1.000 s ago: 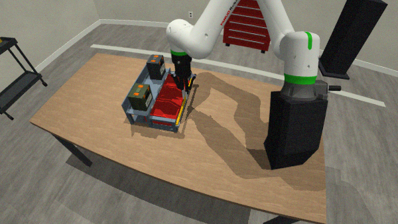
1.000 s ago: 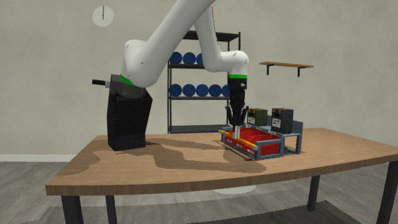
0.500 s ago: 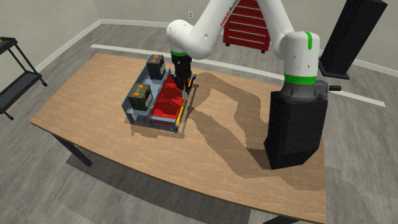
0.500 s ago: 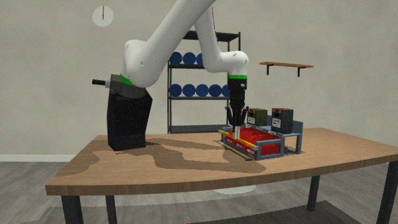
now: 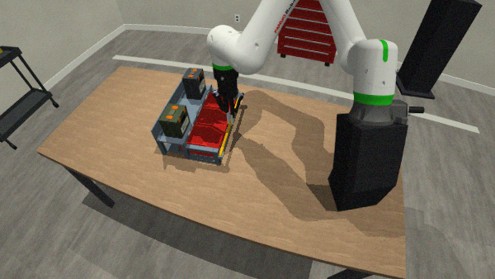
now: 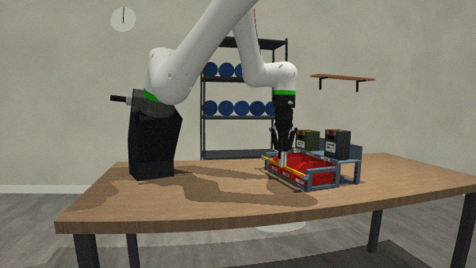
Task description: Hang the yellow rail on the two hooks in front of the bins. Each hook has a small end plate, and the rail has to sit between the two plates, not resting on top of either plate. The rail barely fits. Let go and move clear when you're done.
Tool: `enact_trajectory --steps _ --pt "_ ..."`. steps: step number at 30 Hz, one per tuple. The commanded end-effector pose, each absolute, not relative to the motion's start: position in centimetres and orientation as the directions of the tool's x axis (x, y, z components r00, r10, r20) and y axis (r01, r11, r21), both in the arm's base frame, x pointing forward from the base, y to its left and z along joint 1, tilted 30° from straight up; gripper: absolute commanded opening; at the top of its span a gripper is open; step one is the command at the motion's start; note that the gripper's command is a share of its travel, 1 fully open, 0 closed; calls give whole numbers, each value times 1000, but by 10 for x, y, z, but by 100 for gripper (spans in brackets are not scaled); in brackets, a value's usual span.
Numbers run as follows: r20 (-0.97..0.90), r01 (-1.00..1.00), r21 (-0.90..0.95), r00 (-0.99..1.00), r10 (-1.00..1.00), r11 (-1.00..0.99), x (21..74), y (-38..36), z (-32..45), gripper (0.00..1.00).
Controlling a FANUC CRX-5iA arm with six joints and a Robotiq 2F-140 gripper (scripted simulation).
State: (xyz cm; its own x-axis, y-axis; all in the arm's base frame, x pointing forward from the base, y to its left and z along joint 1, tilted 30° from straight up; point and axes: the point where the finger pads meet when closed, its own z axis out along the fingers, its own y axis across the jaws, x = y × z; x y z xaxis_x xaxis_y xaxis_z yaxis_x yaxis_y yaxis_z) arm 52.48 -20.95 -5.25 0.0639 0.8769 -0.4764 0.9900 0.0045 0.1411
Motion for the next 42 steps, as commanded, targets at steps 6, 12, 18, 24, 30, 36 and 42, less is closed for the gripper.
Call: enact_trajectory --steps 6,12,18,24,30,36,42 --pt "-476 990 141 64 877 5 525 -210 -53 0" --pt "-477 990 142 64 877 5 525 -210 -52 30" --pt "-477 990 142 64 877 5 525 -210 -52 30" --pt "-477 990 142 64 877 5 525 -210 -52 30" --pt "-477 990 142 64 877 5 525 -210 -52 30" --pt "-477 990 142 64 877 5 525 -210 -52 30" --pt "-477 990 142 64 877 5 525 -210 -52 30"
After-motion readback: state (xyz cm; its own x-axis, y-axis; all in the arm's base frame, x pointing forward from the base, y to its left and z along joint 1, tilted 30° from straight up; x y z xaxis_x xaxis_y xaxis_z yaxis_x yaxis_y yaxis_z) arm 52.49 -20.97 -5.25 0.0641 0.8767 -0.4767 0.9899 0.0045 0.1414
